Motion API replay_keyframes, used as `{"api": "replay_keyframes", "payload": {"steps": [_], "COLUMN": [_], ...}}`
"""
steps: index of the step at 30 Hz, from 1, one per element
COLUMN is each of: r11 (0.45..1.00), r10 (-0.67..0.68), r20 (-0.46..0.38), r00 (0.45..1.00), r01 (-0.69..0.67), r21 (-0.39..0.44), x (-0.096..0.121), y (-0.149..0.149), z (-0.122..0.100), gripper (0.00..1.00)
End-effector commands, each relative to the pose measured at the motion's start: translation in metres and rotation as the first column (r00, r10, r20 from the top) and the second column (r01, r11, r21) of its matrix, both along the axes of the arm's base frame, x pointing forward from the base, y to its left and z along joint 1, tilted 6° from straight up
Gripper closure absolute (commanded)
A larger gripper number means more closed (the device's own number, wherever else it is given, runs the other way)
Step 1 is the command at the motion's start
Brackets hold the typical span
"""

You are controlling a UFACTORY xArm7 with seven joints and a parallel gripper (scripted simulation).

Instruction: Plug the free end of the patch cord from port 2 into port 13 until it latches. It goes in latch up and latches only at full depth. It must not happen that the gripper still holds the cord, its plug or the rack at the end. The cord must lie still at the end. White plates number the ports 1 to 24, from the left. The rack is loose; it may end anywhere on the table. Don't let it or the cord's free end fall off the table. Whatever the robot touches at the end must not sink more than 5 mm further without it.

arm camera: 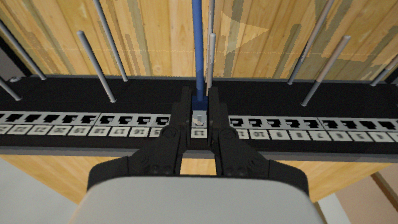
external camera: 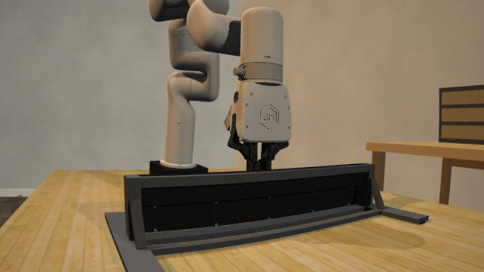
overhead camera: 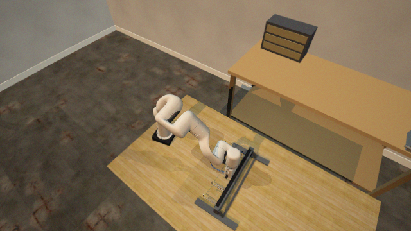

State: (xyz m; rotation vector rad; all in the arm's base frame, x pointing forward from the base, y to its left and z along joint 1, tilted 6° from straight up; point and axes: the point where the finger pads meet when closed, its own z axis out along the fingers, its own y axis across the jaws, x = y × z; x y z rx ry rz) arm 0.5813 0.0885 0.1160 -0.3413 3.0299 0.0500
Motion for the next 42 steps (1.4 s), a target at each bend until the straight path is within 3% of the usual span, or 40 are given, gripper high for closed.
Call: {"api": "replay_keyframes", "payload": {"steps": [1,42], "r11": [1.000,1.000], "r10": [0.000,0.000], "r20": [0.006,-0.004], "r00": [1.000,1.000], "r01": [0.000,0.000], "r21": [0.001,-0.002], "x": [0.0019,0.0058], "y": [0.0003,0.0013], "z": [0.0027,0.0037], "gripper": [1.00,1.00]}}
